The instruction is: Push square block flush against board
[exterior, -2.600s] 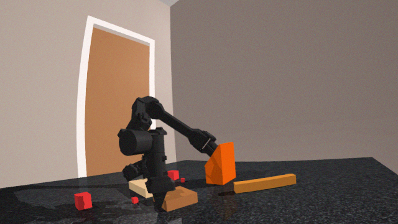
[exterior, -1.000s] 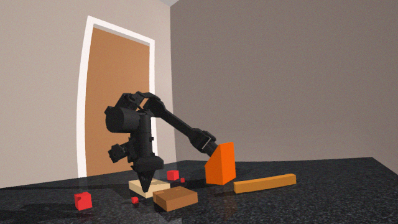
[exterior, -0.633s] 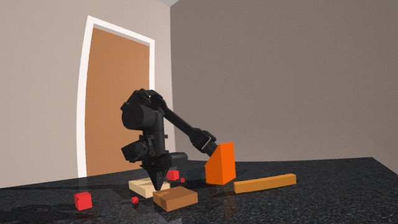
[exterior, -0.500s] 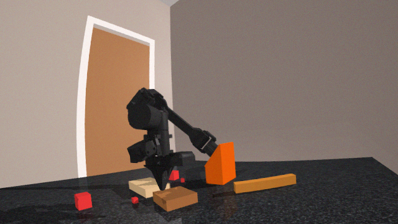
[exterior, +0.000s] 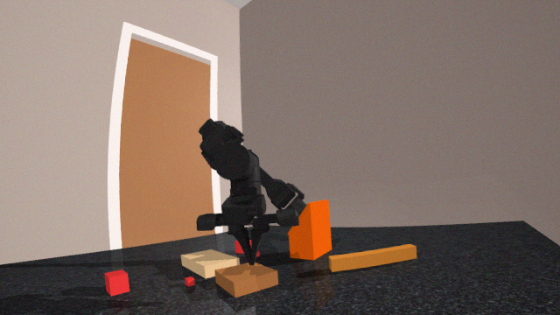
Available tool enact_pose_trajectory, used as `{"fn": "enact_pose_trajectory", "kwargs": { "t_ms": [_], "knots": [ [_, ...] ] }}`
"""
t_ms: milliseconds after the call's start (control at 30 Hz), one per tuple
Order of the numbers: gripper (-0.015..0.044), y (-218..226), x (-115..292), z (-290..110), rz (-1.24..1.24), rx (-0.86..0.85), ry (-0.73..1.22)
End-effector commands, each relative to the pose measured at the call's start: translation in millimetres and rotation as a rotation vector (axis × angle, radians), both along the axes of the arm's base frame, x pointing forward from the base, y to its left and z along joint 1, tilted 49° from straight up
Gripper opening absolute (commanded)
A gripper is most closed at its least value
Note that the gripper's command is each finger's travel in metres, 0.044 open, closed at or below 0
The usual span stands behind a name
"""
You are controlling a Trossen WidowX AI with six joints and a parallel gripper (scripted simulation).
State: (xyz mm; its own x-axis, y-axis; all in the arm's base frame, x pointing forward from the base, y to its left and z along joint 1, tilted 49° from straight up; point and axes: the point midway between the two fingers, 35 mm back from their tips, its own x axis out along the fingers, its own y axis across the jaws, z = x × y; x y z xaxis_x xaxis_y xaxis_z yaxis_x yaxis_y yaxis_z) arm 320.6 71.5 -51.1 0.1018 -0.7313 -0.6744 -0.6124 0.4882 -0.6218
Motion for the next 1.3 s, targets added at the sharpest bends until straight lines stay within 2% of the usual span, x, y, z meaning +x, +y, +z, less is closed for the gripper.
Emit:
{"fn": "enact_pose_trajectory", "kwargs": {
  "t_ms": [0,533,733,900,1267],
  "knots": [
    [0.0,2,-11,-6,0.09,-0.013,0.104],
    [0.0,8,-51,-22,0.44,-0.073,0.489],
    [0.0,6,-51,-25,0.443,-0.073,0.493],
    [0.0,-33,-46,-59,0.442,-0.076,0.494],
    [0.0,-36,-46,-56,0.443,-0.076,0.494]
  ]
}}
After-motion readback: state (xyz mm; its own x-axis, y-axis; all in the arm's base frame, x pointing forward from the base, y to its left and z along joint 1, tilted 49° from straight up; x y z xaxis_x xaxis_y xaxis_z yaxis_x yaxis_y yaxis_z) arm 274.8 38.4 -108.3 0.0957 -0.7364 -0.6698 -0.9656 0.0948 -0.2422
